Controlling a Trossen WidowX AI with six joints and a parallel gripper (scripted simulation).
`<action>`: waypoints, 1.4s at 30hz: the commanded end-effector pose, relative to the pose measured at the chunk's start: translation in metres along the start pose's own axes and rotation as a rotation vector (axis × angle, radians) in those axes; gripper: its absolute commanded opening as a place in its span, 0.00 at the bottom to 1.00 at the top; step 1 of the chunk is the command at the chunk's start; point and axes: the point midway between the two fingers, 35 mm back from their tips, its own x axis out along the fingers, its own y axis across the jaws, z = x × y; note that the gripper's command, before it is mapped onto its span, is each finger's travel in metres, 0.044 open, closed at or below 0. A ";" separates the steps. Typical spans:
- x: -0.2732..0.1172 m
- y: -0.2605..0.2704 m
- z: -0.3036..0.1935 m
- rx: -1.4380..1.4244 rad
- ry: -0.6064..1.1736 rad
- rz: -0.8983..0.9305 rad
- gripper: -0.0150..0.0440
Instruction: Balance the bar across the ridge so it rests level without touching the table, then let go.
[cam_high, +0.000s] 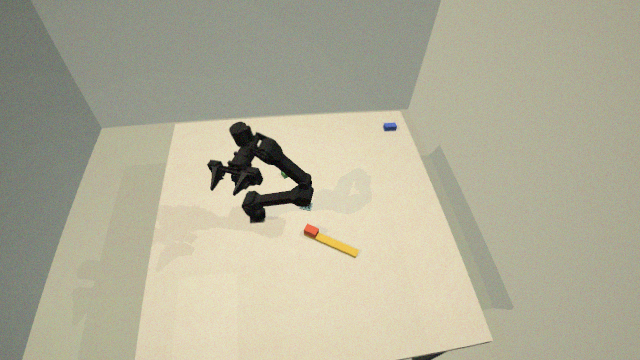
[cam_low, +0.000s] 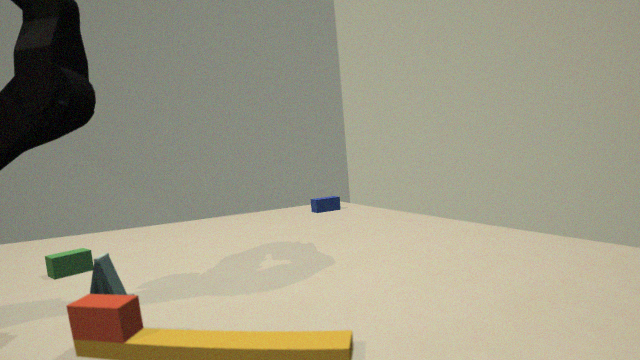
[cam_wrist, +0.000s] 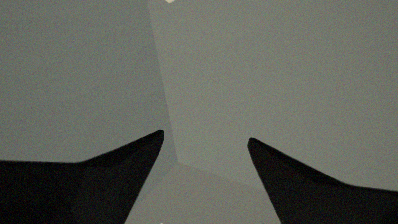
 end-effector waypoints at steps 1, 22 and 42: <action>0.000 0.001 0.000 -0.001 0.000 0.003 0.89; -0.015 0.093 -0.015 -0.139 -0.018 0.428 0.79; -0.071 0.169 -0.017 -0.238 -0.131 0.823 0.79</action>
